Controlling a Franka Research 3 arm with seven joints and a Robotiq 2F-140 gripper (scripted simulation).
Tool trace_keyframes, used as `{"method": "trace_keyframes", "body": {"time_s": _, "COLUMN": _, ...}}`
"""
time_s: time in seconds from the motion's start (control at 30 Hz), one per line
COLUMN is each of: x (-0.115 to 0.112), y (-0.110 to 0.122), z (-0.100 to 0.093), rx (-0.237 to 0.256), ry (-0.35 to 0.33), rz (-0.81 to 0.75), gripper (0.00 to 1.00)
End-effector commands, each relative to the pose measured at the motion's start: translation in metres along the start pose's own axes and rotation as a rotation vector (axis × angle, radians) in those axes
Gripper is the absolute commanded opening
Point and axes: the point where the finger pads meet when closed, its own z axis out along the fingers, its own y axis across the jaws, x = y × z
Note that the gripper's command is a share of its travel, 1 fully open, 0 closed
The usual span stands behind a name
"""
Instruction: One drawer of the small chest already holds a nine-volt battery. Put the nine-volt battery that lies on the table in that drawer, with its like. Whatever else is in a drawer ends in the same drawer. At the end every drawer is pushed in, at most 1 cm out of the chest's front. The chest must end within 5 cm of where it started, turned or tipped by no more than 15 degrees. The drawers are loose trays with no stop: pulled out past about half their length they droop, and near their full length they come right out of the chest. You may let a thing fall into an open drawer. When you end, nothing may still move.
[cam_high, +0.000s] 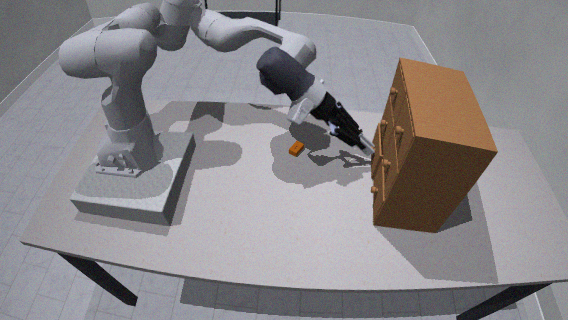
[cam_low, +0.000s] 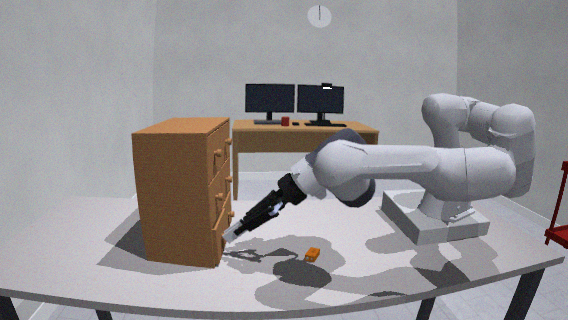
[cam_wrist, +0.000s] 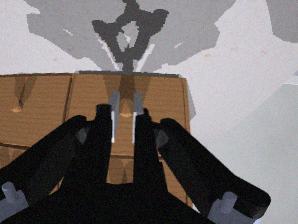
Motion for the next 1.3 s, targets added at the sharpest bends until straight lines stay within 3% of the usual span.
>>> {"method": "trace_keyframes", "body": {"time_s": 0.0, "x": 0.002, "y": 0.000, "z": -0.003, "rx": -0.001, "ry": -0.002, "rz": 0.001, "gripper": 0.08}}
{"method": "trace_keyframes", "body": {"time_s": 1.27, "x": 0.031, "y": 0.000, "z": -0.037, "rx": -0.001, "ry": -0.002, "rz": 0.001, "gripper": 0.08}}
